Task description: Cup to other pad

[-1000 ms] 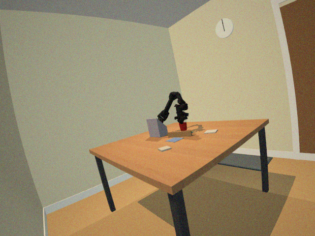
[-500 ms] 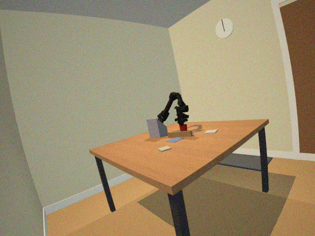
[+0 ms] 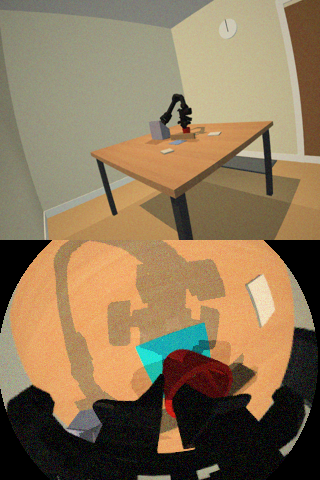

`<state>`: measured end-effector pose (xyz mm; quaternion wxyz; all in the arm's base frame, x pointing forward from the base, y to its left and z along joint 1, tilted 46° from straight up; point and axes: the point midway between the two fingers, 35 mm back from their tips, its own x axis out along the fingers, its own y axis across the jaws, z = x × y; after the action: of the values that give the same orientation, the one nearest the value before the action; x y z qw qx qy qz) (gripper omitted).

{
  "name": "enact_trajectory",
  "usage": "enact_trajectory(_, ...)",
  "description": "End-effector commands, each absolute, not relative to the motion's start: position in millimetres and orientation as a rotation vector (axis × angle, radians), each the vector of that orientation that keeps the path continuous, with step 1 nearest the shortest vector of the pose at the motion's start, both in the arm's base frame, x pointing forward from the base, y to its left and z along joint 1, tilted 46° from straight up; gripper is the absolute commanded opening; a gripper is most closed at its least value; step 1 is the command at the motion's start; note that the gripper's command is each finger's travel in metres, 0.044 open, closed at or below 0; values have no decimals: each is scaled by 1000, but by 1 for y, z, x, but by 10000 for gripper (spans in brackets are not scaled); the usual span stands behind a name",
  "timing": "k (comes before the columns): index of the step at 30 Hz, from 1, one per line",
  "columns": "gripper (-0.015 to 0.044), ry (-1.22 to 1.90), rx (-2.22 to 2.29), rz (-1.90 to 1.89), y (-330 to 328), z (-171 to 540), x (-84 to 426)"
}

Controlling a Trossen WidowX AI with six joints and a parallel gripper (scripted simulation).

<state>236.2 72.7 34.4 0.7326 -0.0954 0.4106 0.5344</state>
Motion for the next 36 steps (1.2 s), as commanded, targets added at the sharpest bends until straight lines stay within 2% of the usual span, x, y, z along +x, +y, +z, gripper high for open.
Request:
enact_trajectory(1, 0, 902, -212, 1177, 73, 35, 236)
enact_trajectory(3, 0, 902, -212, 1177, 73, 35, 236)
enact_trajectory(8, 128, 902, -212, 1177, 73, 35, 236)
enact_trajectory(36, 128, 906, -211, 1174, 52, 52, 235)
